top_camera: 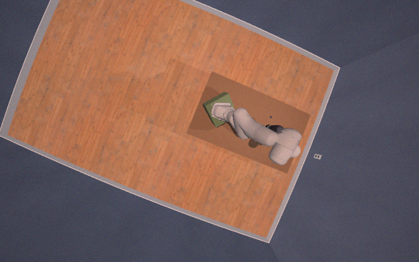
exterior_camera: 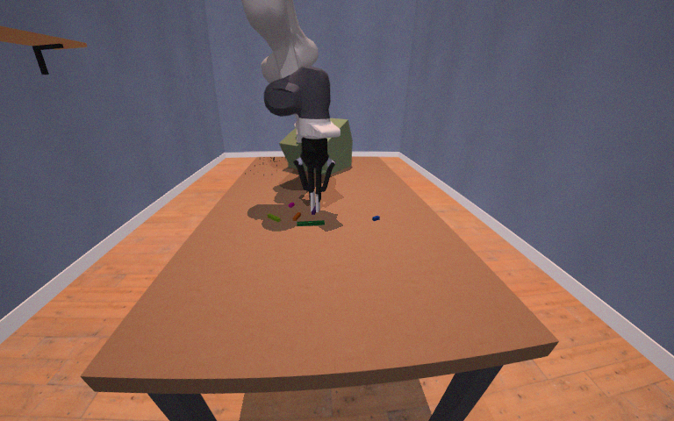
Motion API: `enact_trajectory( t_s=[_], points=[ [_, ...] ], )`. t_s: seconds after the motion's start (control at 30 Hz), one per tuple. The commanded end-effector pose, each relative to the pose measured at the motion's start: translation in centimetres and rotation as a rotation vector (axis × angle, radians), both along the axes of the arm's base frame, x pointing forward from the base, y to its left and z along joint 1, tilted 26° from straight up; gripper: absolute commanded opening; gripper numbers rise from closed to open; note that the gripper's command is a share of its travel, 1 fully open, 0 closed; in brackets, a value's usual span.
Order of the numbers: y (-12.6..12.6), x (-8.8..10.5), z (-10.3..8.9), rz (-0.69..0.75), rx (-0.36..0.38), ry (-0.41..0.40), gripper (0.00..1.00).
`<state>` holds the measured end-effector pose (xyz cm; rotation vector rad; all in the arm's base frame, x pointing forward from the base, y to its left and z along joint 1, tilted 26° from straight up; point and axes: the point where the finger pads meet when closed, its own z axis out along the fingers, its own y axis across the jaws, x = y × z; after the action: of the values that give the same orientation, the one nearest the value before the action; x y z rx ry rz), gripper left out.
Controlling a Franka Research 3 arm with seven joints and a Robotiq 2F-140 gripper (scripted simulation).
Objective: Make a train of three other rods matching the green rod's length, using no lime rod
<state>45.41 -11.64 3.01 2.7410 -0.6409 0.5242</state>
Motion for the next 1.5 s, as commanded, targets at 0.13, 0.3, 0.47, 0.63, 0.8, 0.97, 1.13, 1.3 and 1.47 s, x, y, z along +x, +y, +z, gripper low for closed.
enact_trajectory(
  t_s=[0.13, 0.3, 0.47, 0.63, 0.8, 0.97, 1.13, 1.3, 1.47],
  points=[
    [0.0, 0.1, 0.0, -0.001, 0.002, -0.003, 0.03],
    [0.0, 0.1, 0.1, -0.001, 0.002, -0.003, 0.03],
    [0.5, -0.4, 1.4, -0.001, 0.002, -0.003, 0.03],
    [1.7, -1.3, 4.4, -0.001, 0.002, -0.003, 0.03],
    [2.9, -2.3, 7.6, -0.001, 0.002, -0.003, 0.03],
    [3.3, -2.7, 8.6, -0.001, 0.002, -0.003, 0.03],
    [3.4, -2.8, 9.0, -0.001, 0.002, -0.003, 0.03],
    [3.4, -2.8, 9.0, -0.001, 0.002, -0.003, 0.03],
    [3.4, -2.7, 9.0, -0.005, 0.002, -0.004, 0.03]
  ],
)
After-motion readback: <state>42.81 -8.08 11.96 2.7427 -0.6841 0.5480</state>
